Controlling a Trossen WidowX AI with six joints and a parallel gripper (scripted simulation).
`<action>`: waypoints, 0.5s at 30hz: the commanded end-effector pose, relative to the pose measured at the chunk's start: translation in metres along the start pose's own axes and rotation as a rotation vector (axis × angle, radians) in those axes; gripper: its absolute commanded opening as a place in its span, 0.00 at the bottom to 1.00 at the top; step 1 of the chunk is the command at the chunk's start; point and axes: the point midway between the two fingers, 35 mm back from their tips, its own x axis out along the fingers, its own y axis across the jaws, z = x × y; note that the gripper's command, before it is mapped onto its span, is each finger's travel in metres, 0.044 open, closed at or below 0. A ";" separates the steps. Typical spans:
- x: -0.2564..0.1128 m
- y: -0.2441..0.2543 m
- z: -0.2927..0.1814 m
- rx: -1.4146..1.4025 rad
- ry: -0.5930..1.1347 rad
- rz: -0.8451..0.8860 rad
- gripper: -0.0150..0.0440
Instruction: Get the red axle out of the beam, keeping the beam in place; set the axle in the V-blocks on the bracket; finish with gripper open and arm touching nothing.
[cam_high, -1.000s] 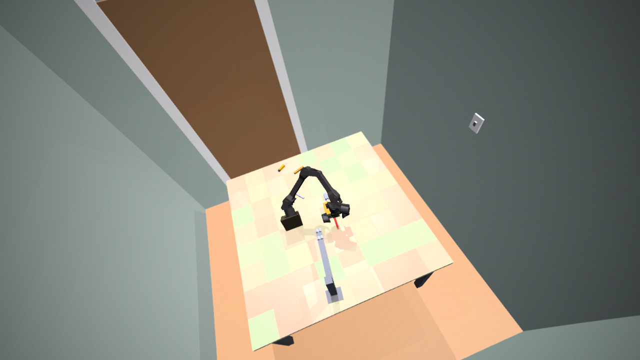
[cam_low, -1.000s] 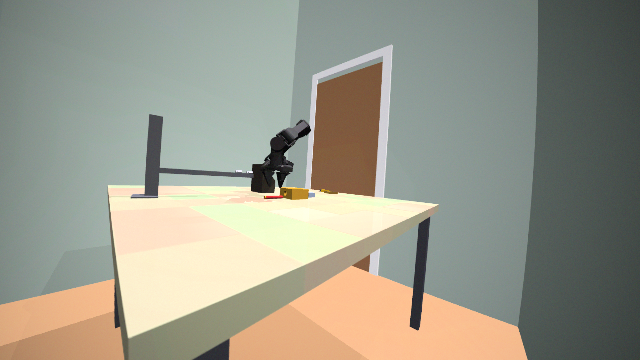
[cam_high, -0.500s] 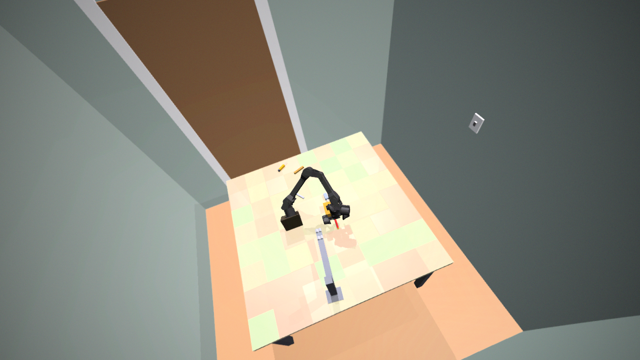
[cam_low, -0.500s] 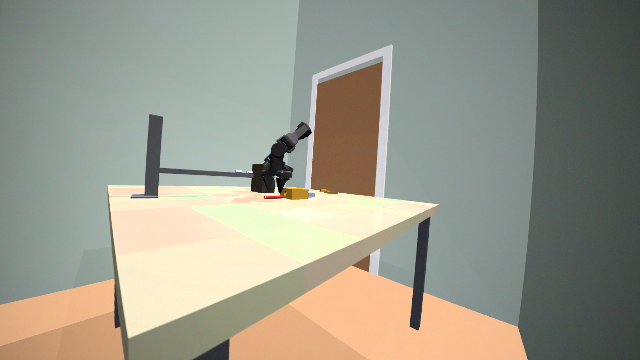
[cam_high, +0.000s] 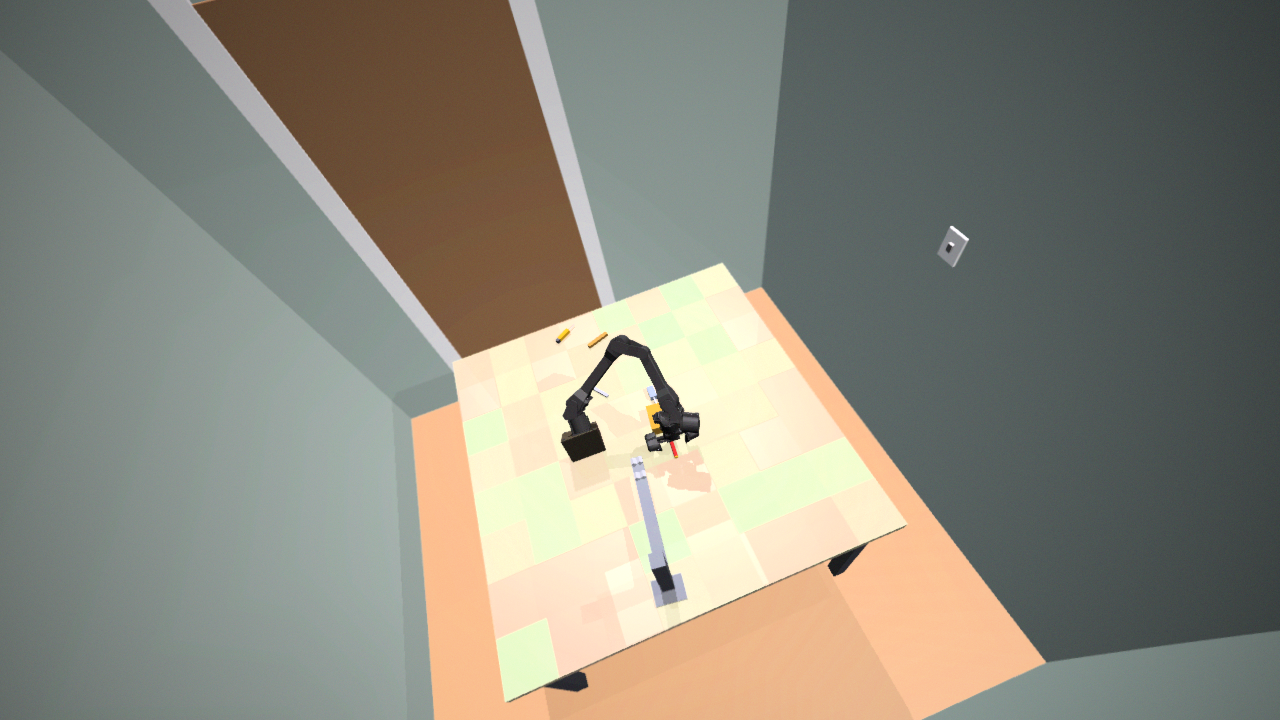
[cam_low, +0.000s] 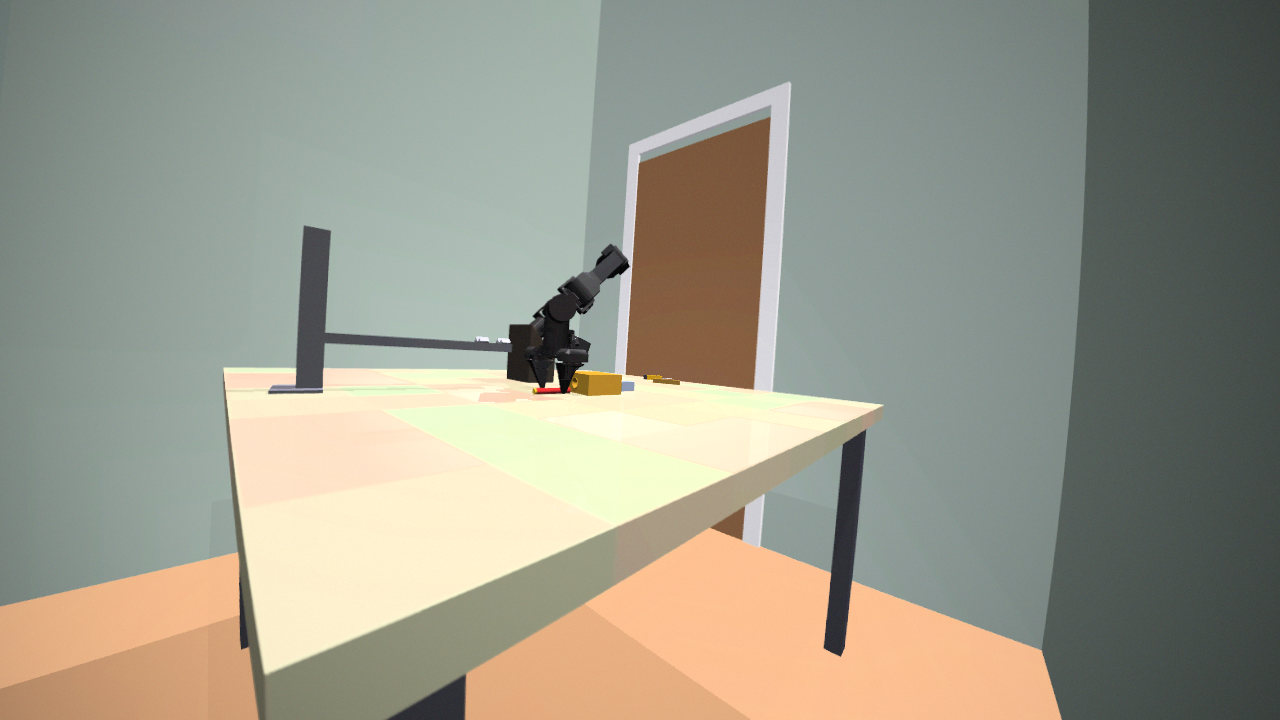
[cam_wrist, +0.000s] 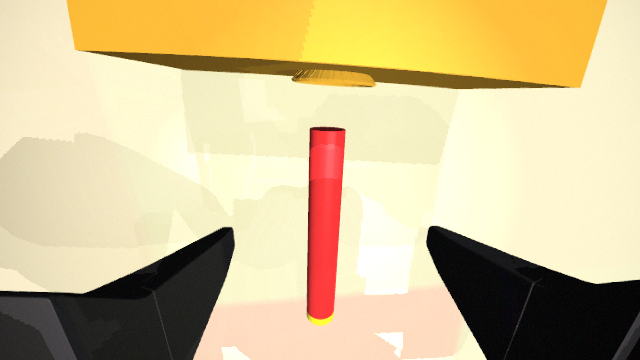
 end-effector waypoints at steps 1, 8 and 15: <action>0.004 0.004 0.001 0.015 -0.009 0.006 1.00; 0.003 0.002 0.000 0.005 -0.002 0.004 0.91; 0.003 0.002 0.000 0.005 -0.002 0.004 0.60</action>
